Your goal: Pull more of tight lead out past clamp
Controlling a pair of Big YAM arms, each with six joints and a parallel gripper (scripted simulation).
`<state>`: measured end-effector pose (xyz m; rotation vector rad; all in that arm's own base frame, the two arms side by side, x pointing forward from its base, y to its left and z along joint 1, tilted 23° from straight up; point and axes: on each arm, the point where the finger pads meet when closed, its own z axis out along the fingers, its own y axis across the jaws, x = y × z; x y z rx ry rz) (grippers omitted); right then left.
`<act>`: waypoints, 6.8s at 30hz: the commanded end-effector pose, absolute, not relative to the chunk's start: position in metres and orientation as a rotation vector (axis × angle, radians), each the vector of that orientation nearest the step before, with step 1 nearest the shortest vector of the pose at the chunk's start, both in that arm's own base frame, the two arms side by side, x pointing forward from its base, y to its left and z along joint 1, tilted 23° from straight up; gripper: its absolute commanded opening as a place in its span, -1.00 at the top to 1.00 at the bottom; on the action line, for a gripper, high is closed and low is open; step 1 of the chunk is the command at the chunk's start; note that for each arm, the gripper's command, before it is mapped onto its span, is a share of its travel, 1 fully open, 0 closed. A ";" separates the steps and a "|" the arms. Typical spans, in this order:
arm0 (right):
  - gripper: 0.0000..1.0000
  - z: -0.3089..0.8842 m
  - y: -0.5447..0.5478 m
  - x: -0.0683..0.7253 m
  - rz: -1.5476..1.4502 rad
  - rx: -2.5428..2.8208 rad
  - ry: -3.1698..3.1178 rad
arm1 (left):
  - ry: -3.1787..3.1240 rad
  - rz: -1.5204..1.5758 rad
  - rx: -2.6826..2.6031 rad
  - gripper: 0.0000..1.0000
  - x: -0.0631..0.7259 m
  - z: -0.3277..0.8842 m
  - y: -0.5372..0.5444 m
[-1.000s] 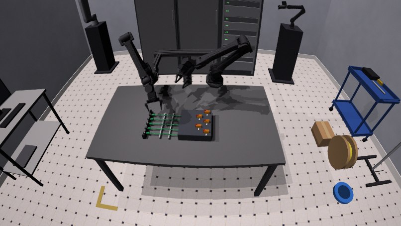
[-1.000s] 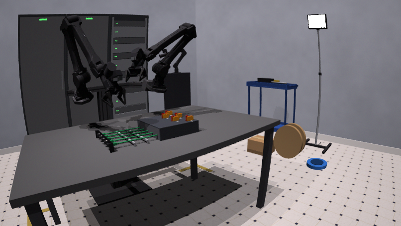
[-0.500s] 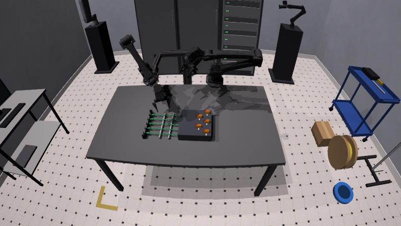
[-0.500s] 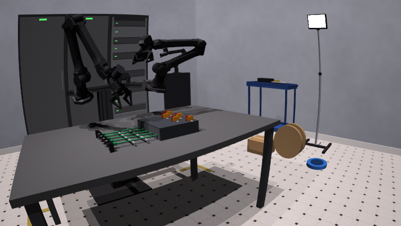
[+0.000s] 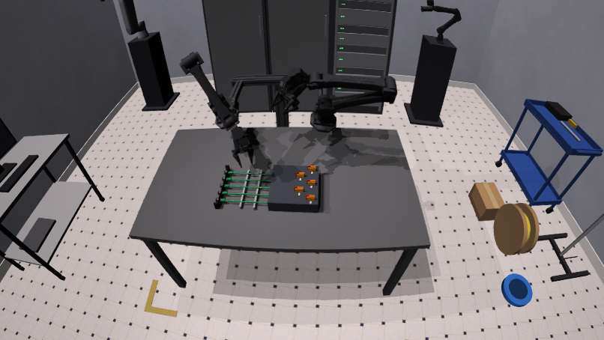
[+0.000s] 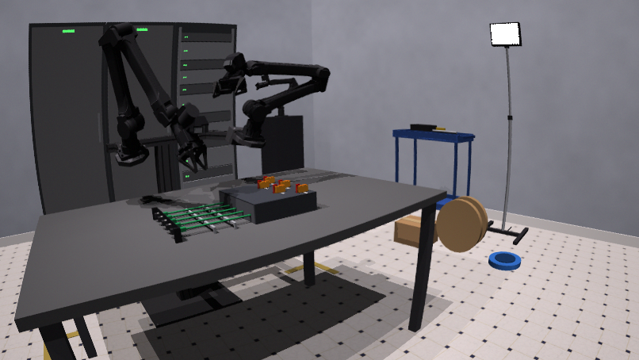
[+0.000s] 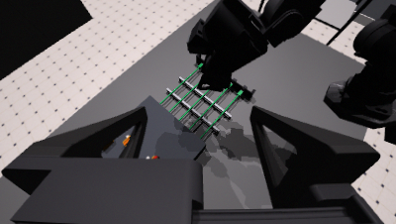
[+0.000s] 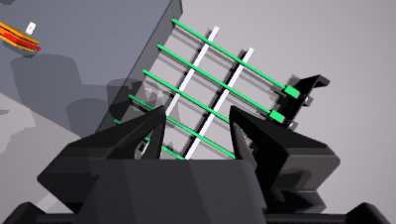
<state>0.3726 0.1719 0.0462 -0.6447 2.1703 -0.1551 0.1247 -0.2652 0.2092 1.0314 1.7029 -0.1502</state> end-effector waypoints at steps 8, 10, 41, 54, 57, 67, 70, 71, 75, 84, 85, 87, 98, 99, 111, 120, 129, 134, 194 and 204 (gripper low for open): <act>0.36 -0.012 0.169 0.358 -0.295 -1.267 2.226 | 1.699 -0.165 1.015 -1.00 0.125 0.222 -0.271; 0.36 -0.025 0.172 0.352 -0.319 -1.411 2.209 | 1.699 -0.165 1.015 -1.00 0.125 0.222 -0.271; 0.36 -0.116 0.158 0.346 -0.556 -2.027 2.150 | 1.699 -0.165 1.015 -1.00 0.125 0.222 -0.271; 0.36 -0.131 0.156 0.352 -0.556 -2.028 2.150 | 1.699 -0.165 1.015 -1.00 0.125 0.222 -0.271; 0.36 -0.124 0.158 0.355 -0.558 -2.012 2.140 | 1.699 -0.165 1.015 -1.00 0.125 0.222 -0.271; 0.79 -0.126 0.161 0.349 -0.554 -2.019 2.138 | 1.699 -0.165 1.015 -1.00 0.125 0.222 -0.271; 0.87 -0.126 0.160 0.348 -0.554 -2.022 2.140 | 1.699 -0.165 1.015 -1.00 0.125 0.222 -0.271; 0.87 -0.126 0.160 0.348 -0.554 -2.022 2.140 | 1.699 -0.165 1.015 -1.00 0.125 0.222 -0.271; 0.96 -0.127 0.160 0.347 -0.554 -2.018 2.142 | 1.699 -0.165 1.015 -1.00 0.125 0.222 -0.271; 1.00 -0.120 0.164 0.351 -0.556 -1.996 2.130 | 1.699 -0.165 1.015 -1.00 0.125 0.222 -0.271; 1.00 -0.119 0.164 0.352 -0.556 -1.994 2.129 | 1.699 -0.165 1.015 -1.00 0.125 0.222 -0.271; 1.00 -0.116 0.170 0.349 -0.553 -2.006 2.115 | 1.699 -0.165 1.015 -1.00 0.125 0.222 -0.271; 1.00 -0.096 0.179 0.347 -0.550 -1.997 2.097 | 1.699 -0.165 1.015 -1.00 0.125 0.222 -0.271; 1.00 -0.096 0.177 0.344 -0.550 -2.003 2.106 | 1.699 -0.165 1.015 -1.00 0.125 0.222 -0.271; 1.00 -0.094 0.171 0.335 -0.552 -2.017 2.131 | 1.699 -0.165 1.015 -1.00 0.125 0.222 -0.271; -0.01 -0.093 0.170 0.334 -0.547 -1.976 2.144 | 1.699 -0.165 1.015 -1.00 0.125 0.222 -0.271; -1.00 -0.048 0.176 0.315 -0.336 -1.412 2.238 | 1.699 -0.165 1.015 -1.00 0.125 0.222 -0.271; -1.00 -0.032 0.179 0.309 -0.261 -1.236 2.241 | 1.699 -0.165 1.015 -1.00 0.125 0.222 -0.271; 0.36 -0.083 0.158 0.387 -0.558 -2.016 2.149 | 1.685 -0.190 1.089 -1.00 0.138 0.084 -0.234; 0.36 -0.093 0.153 0.395 -0.555 -2.026 2.146 | 1.683 -0.192 1.090 -1.00 0.137 0.086 -0.235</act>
